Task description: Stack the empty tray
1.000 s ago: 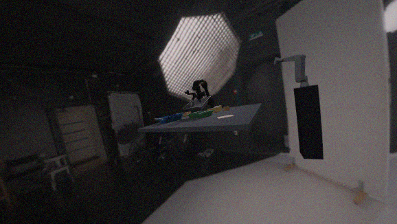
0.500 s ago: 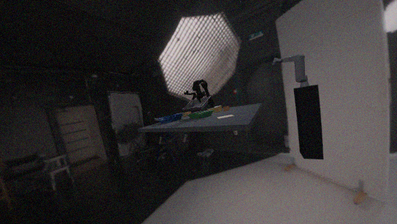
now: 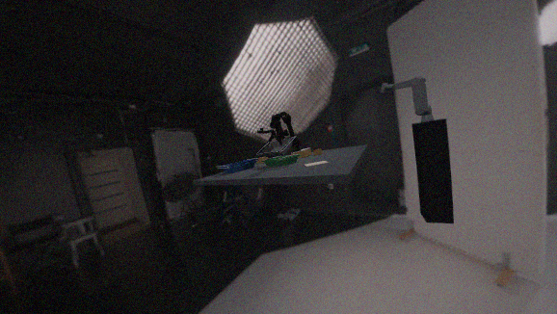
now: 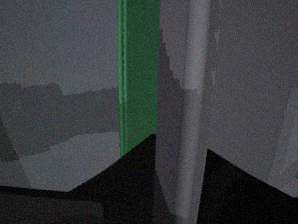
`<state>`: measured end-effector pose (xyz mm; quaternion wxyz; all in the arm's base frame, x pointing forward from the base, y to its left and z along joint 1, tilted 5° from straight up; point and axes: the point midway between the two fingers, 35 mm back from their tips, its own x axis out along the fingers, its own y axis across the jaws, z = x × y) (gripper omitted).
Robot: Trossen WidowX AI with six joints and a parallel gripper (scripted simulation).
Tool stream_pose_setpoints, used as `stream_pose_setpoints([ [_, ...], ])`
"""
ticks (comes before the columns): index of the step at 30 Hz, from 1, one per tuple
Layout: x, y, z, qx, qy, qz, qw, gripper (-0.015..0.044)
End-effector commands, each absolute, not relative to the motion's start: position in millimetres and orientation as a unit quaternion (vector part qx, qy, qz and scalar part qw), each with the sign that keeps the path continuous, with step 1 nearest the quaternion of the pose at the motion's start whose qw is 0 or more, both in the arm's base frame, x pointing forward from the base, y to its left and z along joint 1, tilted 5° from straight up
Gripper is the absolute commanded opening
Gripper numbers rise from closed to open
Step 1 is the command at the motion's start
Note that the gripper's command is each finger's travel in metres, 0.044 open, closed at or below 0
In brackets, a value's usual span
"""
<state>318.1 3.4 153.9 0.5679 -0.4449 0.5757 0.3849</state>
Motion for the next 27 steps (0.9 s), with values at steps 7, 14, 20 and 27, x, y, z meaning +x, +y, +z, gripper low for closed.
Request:
stream_pose_setpoints([
  [7,320.2,2.2,143.6,-0.449,0.57,0.378,0.575,0.0],
  [14,319.3,2.0,134.0,-0.449,0.57,0.378,0.575,0.0],
  [20,317.2,2.5,130.5,-0.449,0.57,0.378,0.575,0.0],
  [27,312.3,3.8,124.9,-0.449,0.57,0.378,0.575,0.0],
])
